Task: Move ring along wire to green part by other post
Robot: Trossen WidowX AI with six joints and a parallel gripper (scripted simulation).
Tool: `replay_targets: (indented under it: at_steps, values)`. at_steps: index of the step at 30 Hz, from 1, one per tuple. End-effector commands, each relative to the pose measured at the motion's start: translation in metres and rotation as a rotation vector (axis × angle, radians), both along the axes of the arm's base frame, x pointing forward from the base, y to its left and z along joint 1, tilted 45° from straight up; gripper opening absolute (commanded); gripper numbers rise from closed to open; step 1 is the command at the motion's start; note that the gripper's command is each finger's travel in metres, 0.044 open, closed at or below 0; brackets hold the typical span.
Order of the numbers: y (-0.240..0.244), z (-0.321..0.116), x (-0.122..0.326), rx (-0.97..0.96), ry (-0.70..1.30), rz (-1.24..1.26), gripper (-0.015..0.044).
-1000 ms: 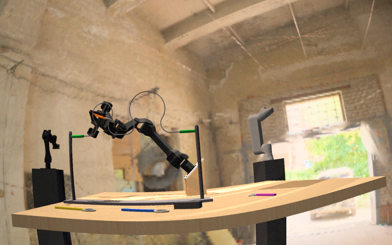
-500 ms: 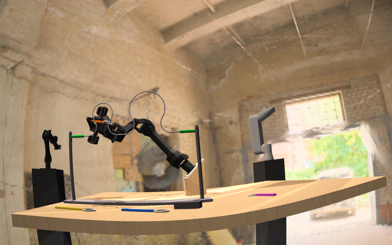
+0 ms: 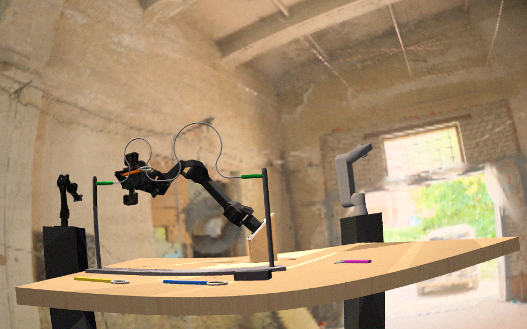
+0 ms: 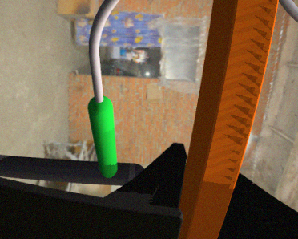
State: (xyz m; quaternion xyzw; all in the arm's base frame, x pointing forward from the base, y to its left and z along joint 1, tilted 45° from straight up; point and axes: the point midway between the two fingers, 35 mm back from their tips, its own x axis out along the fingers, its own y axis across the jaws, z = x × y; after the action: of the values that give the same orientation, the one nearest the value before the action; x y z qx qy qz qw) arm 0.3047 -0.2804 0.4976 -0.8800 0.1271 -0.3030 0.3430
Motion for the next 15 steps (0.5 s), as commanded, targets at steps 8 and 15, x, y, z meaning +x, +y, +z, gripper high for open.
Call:
replay_targets:
  at_steps: [8, 15]
  values:
    - [-0.024, -0.033, -0.005, 0.265, -0.053, -0.002, -0.0150]
    - [-0.034, -0.057, -0.006, 0.435, -0.087, 0.002, -0.0150]
